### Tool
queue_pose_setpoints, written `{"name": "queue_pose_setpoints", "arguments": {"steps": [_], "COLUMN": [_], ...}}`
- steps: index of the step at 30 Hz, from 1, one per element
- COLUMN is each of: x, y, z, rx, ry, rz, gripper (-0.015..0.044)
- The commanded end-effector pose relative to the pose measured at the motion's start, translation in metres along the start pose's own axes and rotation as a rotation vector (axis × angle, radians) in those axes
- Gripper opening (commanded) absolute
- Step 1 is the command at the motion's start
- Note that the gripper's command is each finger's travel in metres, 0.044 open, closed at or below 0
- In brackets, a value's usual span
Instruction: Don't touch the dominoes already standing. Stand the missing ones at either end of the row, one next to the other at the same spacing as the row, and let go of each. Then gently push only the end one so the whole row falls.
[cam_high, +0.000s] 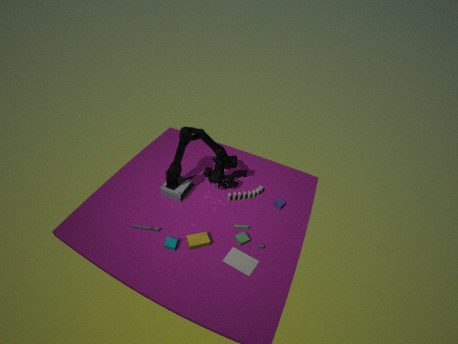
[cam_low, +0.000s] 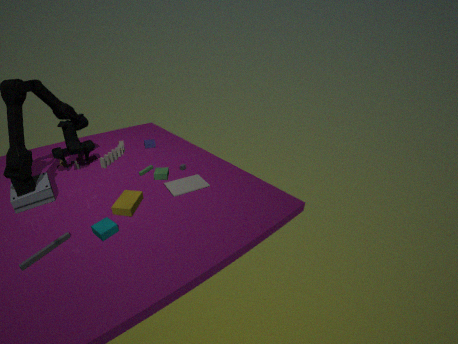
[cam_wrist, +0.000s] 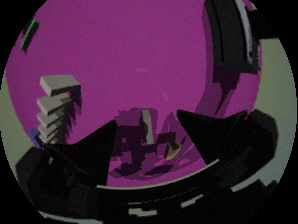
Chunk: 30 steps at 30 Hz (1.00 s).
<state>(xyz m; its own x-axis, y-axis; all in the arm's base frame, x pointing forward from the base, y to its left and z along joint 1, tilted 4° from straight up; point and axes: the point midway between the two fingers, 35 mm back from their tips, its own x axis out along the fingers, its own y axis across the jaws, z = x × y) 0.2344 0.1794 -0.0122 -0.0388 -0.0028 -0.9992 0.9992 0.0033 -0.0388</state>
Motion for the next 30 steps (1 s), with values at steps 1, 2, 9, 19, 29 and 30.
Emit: {"name": "queue_pose_setpoints", "arguments": {"steps": [1,2,9,19,29,30], "x": [0.004,0.005,0.015,0.015,0.015,0.015], "y": [0.000,0.000,-0.001,-0.001,-0.001,-0.001], "z": [-0.002,-0.002,-0.002,-0.002,-0.002,-0.002], "rx": [0.002,0.002,0.002,0.002,0.002,0.002], "ry": [0.008,0.008,0.008,0.008,0.008,0.008], "rz": [0.002,0.002,0.002,0.002,0.002,0.002], "gripper": [0.0440,0.0440,0.0440,0.0256,0.0030,0.0030]}}
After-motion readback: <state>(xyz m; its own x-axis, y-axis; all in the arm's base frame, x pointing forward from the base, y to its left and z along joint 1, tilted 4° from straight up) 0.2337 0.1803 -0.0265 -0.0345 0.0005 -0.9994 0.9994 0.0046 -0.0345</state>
